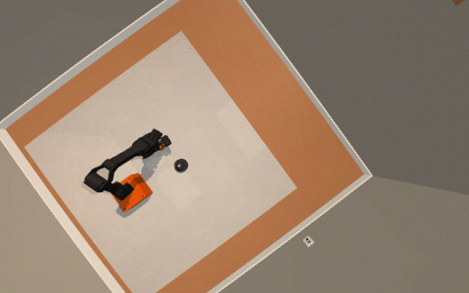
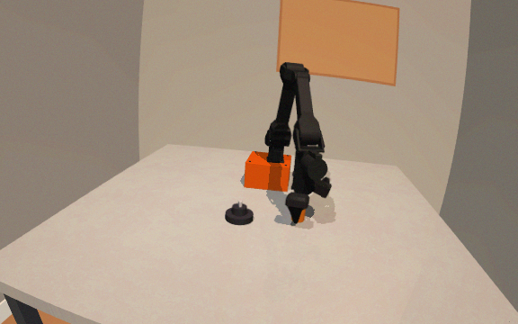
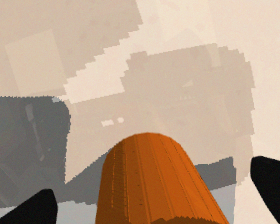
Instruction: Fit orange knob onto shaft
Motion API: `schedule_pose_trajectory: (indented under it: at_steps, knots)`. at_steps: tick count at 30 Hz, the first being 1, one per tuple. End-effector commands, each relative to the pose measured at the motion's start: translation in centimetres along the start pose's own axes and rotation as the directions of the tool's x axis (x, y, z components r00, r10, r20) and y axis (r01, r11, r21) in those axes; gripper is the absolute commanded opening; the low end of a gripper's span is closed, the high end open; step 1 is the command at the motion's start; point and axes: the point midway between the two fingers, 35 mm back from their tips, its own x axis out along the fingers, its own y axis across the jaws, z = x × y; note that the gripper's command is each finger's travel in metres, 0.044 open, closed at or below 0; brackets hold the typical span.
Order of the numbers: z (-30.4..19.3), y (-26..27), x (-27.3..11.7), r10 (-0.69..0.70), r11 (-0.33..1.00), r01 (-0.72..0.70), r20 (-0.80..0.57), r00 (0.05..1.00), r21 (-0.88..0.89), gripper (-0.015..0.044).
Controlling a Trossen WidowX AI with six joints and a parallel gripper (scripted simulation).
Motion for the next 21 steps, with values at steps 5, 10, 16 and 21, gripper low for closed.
schedule_pose_trajectory:
  at_steps: [5, 10, 16, 21]
  knots:
    - [-0.1, 0.2, 0.2, 0.006, 1.000, -0.006, 0.000, 1.000, 0.000, 0.0256]
    - [-0.1, 0.2, 0.2, 0.006, 1.000, -0.006, 0.000, 1.000, 0.000, 0.0184]
    - [-0.1, 0.2, 0.2, 0.006, 1.000, -0.006, 0.000, 1.000, 0.000, 0.0105]
    - [0.1, -0.1, -1.0, 0.006, 1.000, -0.006, 0.000, 1.000, 0.000, 0.0000]
